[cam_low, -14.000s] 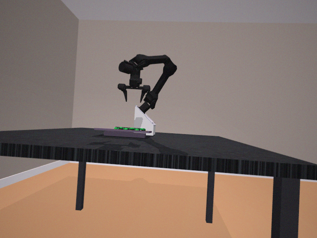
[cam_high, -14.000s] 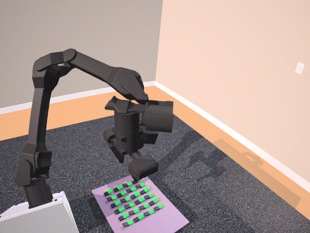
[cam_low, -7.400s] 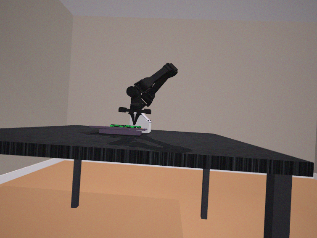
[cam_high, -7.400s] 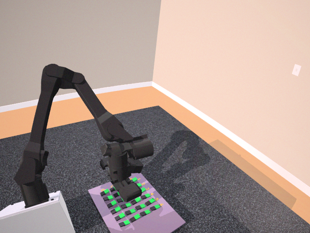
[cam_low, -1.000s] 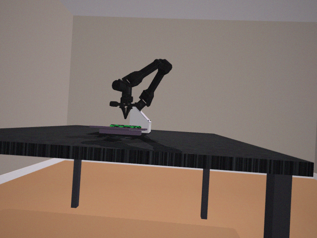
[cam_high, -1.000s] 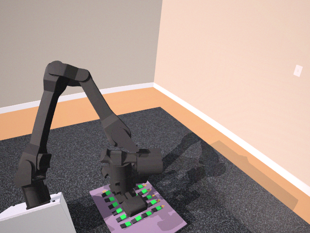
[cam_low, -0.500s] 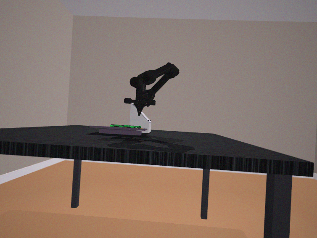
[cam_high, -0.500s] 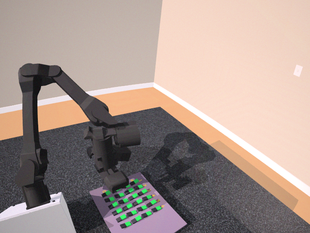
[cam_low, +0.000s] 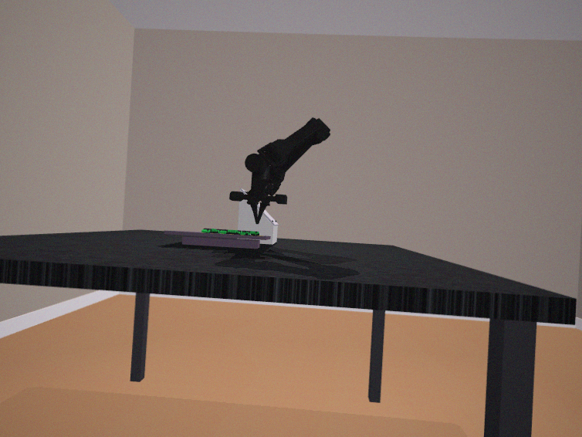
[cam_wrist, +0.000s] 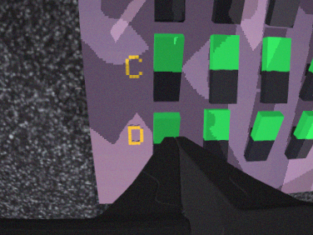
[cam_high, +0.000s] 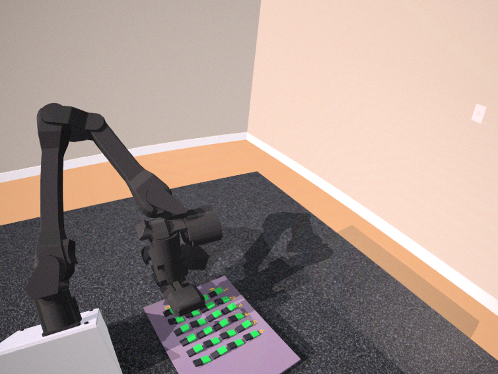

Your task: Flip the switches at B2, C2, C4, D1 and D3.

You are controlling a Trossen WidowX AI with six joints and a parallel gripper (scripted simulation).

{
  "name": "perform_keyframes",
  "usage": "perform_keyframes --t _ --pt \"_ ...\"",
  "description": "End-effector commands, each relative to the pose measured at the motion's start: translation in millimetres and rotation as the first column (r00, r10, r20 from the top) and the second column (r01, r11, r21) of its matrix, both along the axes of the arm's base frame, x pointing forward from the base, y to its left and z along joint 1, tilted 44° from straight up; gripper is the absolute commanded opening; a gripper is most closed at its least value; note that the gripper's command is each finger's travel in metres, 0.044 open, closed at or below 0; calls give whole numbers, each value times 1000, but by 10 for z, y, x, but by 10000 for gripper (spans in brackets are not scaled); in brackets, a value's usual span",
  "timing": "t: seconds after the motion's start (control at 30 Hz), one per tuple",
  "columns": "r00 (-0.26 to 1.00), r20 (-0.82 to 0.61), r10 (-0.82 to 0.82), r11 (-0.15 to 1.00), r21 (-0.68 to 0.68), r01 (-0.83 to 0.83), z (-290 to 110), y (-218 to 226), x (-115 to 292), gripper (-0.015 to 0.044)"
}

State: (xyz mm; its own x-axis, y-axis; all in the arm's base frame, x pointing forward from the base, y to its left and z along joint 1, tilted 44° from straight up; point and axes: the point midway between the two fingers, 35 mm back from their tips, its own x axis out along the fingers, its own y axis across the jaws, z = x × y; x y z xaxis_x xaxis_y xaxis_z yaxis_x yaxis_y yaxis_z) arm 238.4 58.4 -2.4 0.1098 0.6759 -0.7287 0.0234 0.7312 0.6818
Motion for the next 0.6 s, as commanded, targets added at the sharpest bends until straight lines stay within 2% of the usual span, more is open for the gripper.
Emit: perform_keyframes --t 0.0,0.57 --pt "1000 -19 3 1000 10 -3 -72 71 -30 0" --pt "1000 -19 3 1000 10 -3 -175 168 -12 0"
